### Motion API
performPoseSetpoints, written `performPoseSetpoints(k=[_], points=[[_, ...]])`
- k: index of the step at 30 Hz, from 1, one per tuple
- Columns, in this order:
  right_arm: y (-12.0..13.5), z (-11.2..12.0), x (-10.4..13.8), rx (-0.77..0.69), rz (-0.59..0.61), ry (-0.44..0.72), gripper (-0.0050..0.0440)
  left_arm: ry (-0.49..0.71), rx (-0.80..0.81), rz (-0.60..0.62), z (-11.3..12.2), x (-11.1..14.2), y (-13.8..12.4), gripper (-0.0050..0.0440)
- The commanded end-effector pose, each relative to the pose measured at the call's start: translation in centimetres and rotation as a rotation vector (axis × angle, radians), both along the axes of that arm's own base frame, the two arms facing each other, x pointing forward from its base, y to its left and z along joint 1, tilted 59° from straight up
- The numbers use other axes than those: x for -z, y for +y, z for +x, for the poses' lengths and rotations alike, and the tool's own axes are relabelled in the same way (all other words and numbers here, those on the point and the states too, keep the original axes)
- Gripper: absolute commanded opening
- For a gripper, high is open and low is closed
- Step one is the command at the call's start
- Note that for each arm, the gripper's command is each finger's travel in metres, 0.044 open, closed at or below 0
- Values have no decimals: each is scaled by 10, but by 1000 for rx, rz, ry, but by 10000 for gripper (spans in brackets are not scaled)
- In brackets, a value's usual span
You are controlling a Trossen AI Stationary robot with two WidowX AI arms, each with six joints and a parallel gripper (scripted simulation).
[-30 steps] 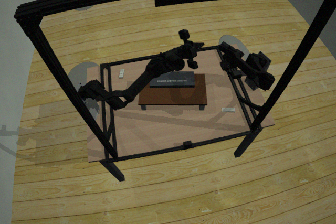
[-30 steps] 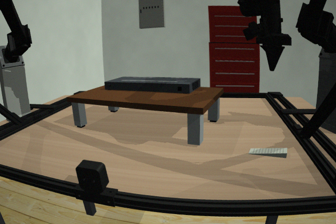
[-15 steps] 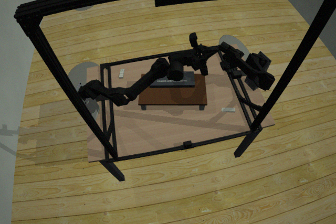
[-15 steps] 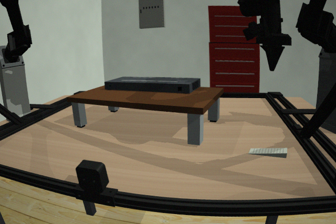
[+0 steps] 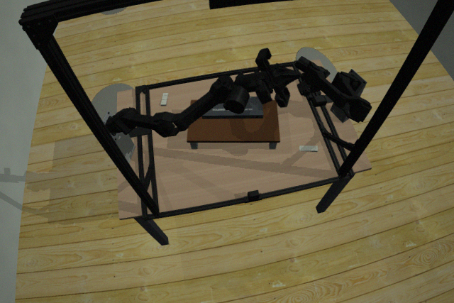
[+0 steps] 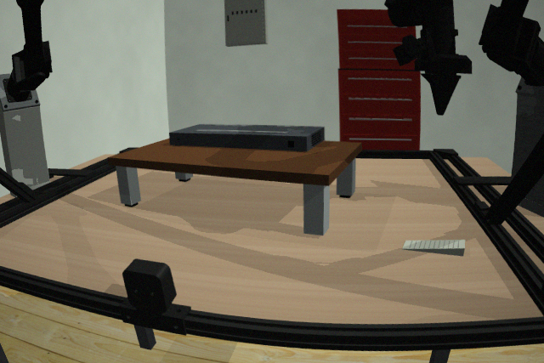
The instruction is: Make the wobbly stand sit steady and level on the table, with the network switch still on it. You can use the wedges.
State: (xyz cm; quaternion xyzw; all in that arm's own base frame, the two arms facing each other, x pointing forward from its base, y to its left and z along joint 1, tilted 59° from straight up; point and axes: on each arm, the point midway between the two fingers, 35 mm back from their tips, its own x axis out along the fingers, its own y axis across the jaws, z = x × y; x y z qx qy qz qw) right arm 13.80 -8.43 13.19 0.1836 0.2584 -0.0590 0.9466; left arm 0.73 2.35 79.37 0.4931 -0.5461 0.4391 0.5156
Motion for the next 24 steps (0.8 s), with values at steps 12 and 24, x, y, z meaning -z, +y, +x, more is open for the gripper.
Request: performPoseSetpoints(k=[12,24], points=[[0,0,0,0,0,0,0,182,111,-398,37,25,126,0],[0,0,0,0,0,0,0,270,215,-670,60,71,210,0]])
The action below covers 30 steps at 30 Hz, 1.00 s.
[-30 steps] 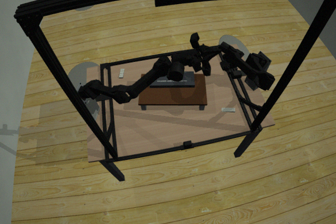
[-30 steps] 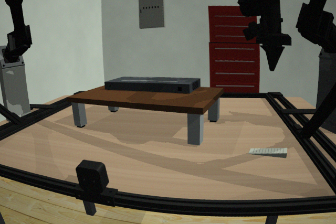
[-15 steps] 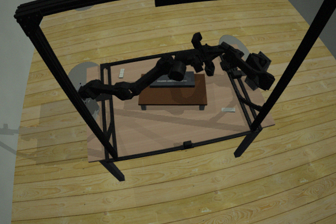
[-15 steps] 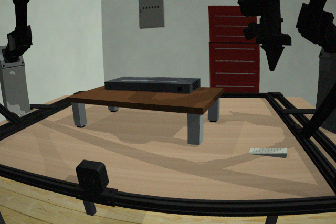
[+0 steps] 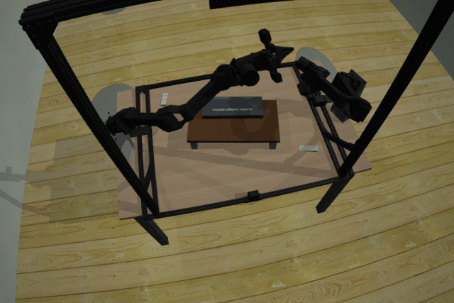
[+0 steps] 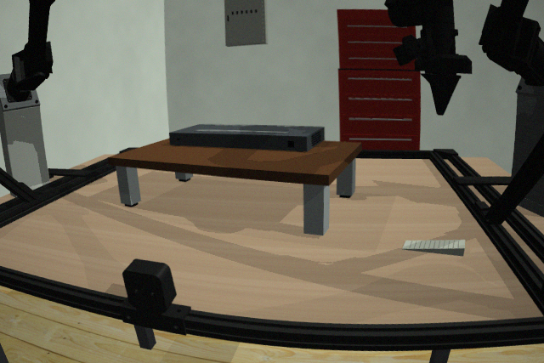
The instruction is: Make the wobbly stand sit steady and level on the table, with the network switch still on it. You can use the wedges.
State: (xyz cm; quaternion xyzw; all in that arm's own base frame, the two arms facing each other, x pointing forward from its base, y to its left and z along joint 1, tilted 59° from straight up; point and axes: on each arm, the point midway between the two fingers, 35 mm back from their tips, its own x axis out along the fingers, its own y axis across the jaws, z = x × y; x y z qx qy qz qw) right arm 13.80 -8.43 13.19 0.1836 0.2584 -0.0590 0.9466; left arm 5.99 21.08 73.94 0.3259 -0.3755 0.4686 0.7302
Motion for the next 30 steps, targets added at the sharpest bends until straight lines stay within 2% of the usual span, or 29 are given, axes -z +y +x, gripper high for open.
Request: performPoseSetpoints(k=[1,4,8,9,15,20,25,30], points=[[0,0,0,0,0,0,0,45,57,-150,12,27,37,0],[0,0,0,0,0,0,0,87,120,-314,26,61,74,0],[0,0,0,0,0,0,0,132,209,-536,41,105,108,0],[0,0,0,0,0,0,0,132,209,-536,45,115,117,0],[0,0,0,0,0,0,0,125,205,-538,42,112,115,0],[0,0,0,0,0,0,0,161,323,-818,64,184,153,0],[0,0,0,0,0,0,0,174,444,-1096,81,255,171,0],[0,0,0,0,0,0,0,174,446,-1101,82,259,173,0]])
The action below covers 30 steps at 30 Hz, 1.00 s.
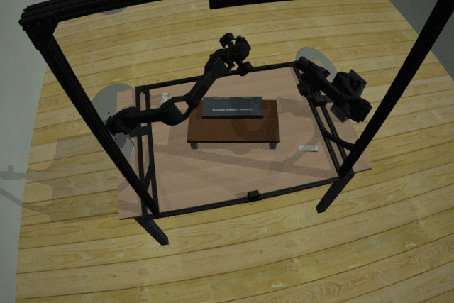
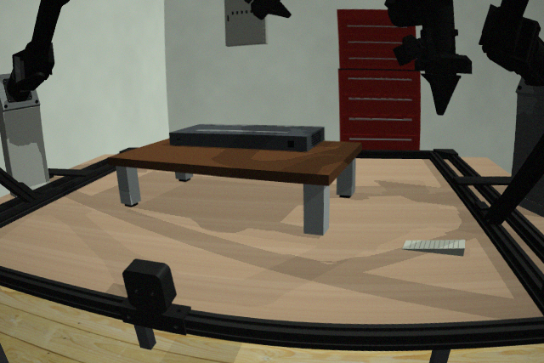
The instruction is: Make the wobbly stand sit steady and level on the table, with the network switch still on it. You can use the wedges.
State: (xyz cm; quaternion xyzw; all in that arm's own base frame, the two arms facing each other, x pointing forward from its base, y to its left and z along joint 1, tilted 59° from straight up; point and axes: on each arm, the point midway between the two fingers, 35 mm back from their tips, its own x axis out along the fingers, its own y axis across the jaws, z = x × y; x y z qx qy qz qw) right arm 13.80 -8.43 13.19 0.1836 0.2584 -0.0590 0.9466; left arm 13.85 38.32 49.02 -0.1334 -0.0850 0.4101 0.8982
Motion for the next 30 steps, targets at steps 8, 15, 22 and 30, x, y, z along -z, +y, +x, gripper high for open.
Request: performPoseSetpoints(k=[8,15,22,30], points=[[0,0,0,0,0,0,0,-8,134,-408,22,100,1,0],[0,0,0,0,0,0,0,-28,202,-658,32,154,-11,0],[0,0,0,0,0,0,0,-53,242,-866,38,194,-27,0],[0,0,0,0,0,0,0,-138,326,-1345,48,264,-78,0]])
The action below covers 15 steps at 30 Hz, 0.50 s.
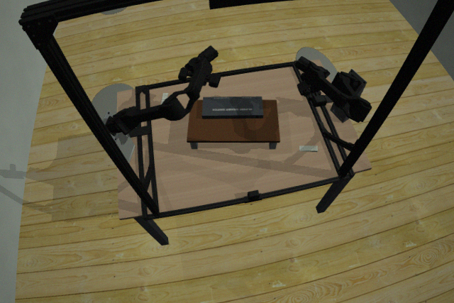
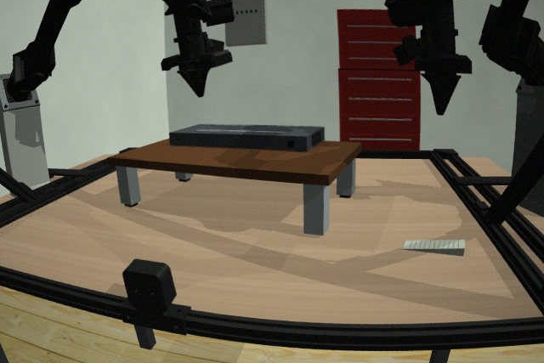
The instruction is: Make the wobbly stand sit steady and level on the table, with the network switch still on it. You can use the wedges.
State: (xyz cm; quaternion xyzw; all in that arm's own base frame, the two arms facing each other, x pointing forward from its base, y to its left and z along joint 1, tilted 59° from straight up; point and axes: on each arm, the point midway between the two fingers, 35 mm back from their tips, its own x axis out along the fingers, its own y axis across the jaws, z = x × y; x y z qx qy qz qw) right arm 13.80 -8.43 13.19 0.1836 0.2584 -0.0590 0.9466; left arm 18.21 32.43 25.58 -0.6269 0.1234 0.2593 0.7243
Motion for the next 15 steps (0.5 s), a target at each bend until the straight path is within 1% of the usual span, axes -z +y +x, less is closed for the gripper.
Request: performPoseSetpoints(k=[1,5,6,15], points=[[0,0,0,0,0,0,0,-25,37,-203,4,30,-19,0],[0,0,0,0,0,0,0,-25,37,-203,4,30,-19,0],[0,0,0,0,0,0,0,-14,21,-139,3,21,-13,0],[0,0,0,0,0,0,0,-38,44,-308,5,41,-31,0]])
